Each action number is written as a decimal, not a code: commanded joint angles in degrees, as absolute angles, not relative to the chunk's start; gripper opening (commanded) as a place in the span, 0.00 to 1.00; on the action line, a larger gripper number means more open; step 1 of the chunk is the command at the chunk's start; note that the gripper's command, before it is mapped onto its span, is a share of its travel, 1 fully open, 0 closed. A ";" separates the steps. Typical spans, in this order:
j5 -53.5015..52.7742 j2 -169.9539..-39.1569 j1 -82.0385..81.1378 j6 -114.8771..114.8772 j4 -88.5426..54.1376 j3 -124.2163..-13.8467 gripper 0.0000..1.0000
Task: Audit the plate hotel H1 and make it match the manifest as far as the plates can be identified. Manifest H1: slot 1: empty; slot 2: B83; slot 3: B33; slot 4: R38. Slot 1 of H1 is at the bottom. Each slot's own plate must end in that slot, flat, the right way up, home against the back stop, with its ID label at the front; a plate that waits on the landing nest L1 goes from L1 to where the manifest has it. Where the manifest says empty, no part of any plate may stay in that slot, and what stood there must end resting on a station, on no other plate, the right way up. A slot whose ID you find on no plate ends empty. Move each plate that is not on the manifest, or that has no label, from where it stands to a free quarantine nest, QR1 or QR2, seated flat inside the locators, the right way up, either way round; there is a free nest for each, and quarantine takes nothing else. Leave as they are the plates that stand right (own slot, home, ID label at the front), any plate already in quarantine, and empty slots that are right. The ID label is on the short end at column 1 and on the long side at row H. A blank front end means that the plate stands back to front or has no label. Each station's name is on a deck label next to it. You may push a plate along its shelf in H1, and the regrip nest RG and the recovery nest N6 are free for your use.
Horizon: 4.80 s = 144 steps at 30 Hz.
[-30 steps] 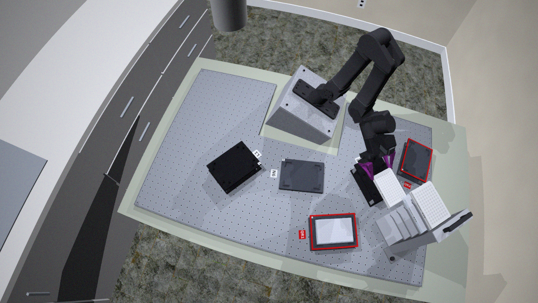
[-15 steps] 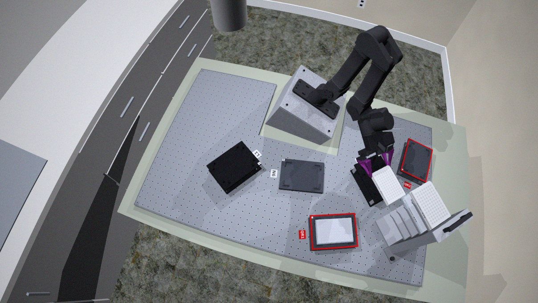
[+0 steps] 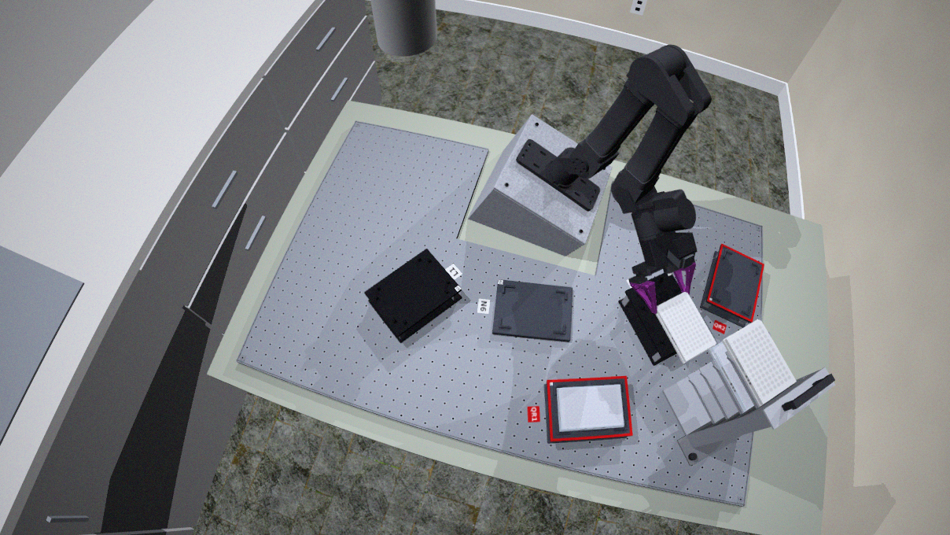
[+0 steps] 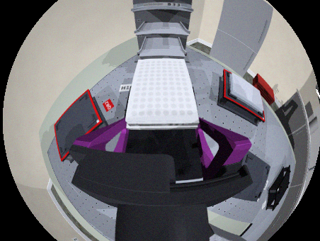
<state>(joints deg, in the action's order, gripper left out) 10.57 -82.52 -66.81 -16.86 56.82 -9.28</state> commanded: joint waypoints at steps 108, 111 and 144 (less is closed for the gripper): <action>13.32 -60.39 -68.50 -17.23 41.69 -6.09 0.86; 13.19 -58.95 -68.36 -17.18 39.98 -6.37 0.86; 11.46 -45.32 -66.66 -16.74 22.51 -10.29 0.86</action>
